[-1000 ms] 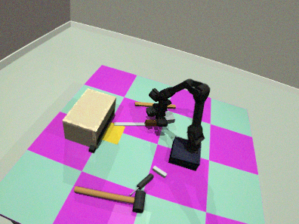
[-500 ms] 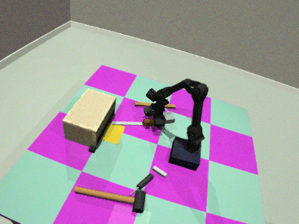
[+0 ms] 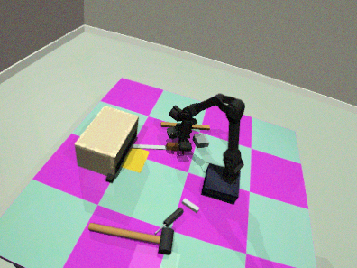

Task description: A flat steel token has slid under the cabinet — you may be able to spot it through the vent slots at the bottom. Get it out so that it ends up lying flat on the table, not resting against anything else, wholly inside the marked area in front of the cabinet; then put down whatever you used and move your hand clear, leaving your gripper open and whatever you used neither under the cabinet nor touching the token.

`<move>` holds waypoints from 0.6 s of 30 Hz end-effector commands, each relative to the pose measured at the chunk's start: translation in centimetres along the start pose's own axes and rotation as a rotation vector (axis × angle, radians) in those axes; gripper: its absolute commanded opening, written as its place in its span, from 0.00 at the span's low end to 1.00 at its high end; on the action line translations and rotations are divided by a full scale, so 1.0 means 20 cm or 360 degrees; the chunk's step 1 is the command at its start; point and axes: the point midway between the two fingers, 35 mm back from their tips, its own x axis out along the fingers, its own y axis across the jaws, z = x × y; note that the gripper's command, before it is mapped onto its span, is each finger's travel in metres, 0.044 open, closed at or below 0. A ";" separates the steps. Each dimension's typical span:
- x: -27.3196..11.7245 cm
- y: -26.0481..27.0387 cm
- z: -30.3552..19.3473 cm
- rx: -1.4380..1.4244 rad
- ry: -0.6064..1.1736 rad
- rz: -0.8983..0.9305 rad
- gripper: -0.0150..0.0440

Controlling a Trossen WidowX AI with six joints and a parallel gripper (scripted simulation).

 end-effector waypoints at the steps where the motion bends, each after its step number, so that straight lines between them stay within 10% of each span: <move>1: 0.00 0.00 0.05 0.0008 -0.0002 -0.0002 0.25; 18: 0.00 0.00 0.17 0.0011 -0.0006 -0.0001 0.25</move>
